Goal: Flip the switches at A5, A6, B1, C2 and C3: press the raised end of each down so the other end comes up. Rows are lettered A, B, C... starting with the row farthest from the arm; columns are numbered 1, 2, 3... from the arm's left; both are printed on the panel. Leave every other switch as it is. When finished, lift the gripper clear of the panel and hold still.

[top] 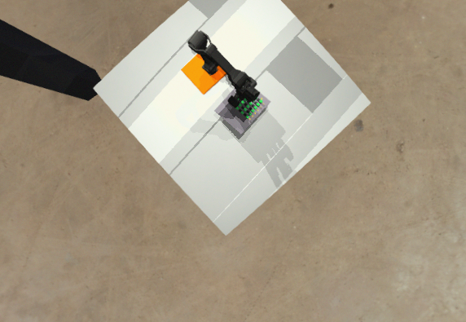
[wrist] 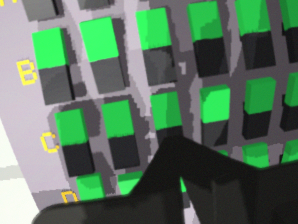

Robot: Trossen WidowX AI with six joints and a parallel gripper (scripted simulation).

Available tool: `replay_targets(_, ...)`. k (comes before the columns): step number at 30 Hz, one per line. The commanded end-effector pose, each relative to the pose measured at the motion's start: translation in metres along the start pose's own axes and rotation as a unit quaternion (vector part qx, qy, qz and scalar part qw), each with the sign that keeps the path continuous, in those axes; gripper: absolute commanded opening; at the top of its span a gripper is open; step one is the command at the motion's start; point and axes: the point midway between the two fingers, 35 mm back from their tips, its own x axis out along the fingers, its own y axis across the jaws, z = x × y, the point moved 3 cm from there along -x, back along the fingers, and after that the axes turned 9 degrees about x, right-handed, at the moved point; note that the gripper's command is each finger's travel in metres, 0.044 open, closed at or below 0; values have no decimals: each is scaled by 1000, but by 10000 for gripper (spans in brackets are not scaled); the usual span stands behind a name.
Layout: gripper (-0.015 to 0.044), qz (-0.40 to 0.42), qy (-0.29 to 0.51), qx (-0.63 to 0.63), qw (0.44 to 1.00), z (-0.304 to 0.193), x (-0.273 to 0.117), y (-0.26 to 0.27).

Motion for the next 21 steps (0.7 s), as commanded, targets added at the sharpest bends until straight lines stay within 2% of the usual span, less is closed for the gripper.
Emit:
replay_targets(1,0,1,1,-2,1000,-1,2,0)
replay_targets(18,0,1,1,-2,1000,-1,4,0)
replay_targets(21,0,0,4,0,1000,3,-15,1)
